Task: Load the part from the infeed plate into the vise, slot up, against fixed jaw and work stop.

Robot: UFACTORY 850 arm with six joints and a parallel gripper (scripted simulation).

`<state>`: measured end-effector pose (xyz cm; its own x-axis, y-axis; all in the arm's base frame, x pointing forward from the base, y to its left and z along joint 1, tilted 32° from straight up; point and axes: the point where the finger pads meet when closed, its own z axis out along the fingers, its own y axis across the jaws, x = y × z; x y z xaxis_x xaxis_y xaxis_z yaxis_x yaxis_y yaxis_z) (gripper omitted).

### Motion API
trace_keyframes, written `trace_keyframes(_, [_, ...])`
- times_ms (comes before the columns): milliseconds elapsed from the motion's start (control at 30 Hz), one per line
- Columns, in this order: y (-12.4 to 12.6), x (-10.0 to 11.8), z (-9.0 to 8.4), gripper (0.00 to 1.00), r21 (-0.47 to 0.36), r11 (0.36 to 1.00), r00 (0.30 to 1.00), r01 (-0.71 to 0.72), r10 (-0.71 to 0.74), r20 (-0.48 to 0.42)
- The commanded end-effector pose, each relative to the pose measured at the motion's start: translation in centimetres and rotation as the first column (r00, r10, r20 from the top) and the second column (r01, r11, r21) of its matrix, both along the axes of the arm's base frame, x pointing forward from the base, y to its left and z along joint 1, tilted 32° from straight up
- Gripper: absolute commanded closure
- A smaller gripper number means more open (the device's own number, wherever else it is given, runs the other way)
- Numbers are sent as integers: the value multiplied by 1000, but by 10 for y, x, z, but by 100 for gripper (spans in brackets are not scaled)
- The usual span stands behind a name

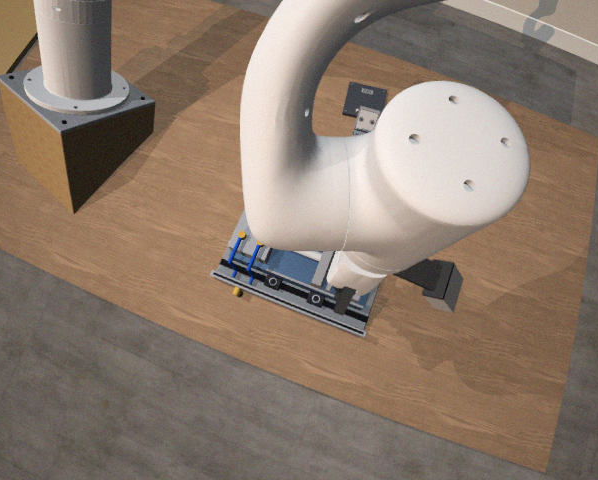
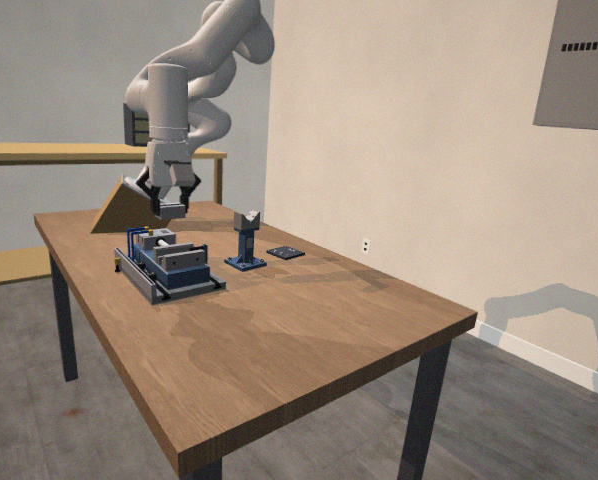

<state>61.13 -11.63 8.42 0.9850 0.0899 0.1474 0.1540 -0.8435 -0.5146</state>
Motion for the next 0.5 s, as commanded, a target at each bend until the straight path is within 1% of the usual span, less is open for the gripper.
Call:
trace_keyframes(0, [3,1,-5,100,-1,1000,1000,1,-1,2])
trace_keyframes(467, [15,4,-24,100,-1,1000,1000,1,-1,2])
